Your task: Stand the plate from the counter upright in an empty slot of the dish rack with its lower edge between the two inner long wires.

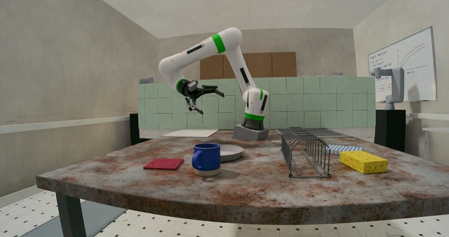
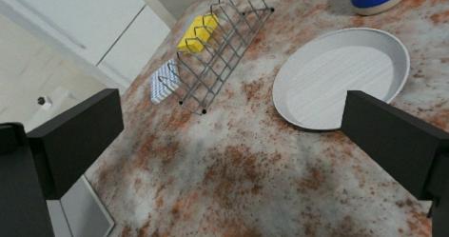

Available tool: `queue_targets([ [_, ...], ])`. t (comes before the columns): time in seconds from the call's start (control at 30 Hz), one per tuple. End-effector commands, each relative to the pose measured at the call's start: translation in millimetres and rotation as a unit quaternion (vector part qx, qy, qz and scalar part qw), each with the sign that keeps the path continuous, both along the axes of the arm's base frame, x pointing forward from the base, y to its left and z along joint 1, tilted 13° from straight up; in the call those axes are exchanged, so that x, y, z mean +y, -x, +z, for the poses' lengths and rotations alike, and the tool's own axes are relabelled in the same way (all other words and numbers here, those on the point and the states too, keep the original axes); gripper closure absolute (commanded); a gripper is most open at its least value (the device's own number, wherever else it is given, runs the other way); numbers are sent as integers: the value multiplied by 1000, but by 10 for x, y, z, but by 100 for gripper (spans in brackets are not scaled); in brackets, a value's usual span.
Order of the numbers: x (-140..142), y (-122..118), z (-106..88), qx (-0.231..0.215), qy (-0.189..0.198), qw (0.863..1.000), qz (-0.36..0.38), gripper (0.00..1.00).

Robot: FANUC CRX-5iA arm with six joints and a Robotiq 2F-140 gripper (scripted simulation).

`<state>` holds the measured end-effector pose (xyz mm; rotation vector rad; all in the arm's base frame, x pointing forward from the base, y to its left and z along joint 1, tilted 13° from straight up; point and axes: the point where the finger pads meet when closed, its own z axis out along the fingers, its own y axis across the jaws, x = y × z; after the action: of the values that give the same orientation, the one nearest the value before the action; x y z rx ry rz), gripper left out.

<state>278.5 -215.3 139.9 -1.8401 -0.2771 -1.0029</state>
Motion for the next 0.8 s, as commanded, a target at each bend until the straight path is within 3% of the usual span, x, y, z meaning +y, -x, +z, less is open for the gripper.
queue_targets([
  [0.0, -3, 0, 3, 0, 1, 1000, 0, 0],
  [0.6, -1, -1, 3, -1, 1, 1000, 0, 0],
  [0.77, 75, -27, -25, -16, 28, 999, 14, 0],
])
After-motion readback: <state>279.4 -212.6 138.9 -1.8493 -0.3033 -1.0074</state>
